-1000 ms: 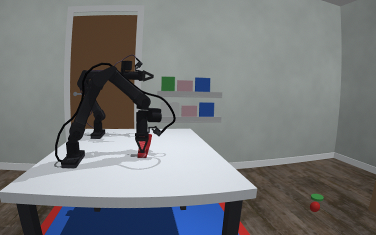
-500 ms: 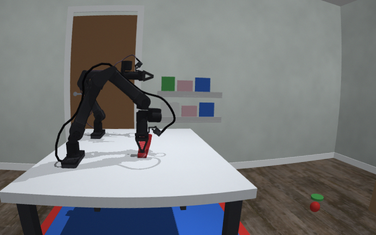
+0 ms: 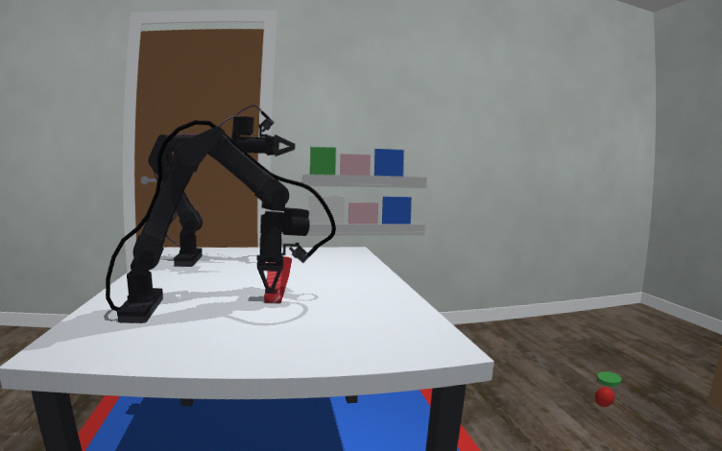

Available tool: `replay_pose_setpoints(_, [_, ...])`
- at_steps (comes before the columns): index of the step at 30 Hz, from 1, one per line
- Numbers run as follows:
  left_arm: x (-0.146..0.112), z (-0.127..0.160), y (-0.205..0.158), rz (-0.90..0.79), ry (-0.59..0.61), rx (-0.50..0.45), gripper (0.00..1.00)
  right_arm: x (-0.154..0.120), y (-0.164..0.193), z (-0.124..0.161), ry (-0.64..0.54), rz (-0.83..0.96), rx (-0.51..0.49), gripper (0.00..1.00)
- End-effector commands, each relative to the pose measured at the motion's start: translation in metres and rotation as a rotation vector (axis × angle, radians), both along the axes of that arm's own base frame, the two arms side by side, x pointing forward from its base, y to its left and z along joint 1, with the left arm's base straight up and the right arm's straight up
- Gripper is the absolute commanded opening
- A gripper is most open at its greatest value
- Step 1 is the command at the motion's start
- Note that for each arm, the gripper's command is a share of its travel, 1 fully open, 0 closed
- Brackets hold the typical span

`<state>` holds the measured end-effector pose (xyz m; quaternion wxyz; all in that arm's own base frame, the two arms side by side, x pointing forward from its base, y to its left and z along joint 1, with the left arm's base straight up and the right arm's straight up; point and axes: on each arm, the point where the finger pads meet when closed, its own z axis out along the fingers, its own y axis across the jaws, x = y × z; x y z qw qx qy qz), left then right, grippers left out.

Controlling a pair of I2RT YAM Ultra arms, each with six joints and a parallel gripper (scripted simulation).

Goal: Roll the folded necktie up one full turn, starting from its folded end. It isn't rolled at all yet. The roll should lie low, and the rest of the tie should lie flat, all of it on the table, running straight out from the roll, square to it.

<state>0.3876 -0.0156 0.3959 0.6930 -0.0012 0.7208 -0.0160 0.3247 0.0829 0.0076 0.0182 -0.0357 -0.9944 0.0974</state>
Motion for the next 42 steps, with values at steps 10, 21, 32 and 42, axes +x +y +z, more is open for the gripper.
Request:
replay_pose_setpoints(10, [-0.003, 0.019, 0.003, 0.002, -0.040, -0.014, 1.00, 0.012, 0.005, 0.033, -0.058, -0.001, 0.012, 0.04])
replay_pose_setpoints(21, [-0.003, 0.019, 0.003, 0.002, -0.040, -0.014, 1.00, 0.012, 0.005, 0.044, -0.058, -0.001, 0.012, 0.04])
replay_pose_setpoints(32, [-0.003, 0.019, 0.003, 0.002, -0.040, -0.014, 1.00, 0.012, 0.005, 0.053, -0.063, -0.001, 0.090, 0.30])
replay_pose_setpoints(42, [-0.003, 0.019, 0.003, 0.002, -0.040, -0.014, 1.00, 0.012, 0.005, 0.061, -0.070, -0.001, 0.159, 0.53])
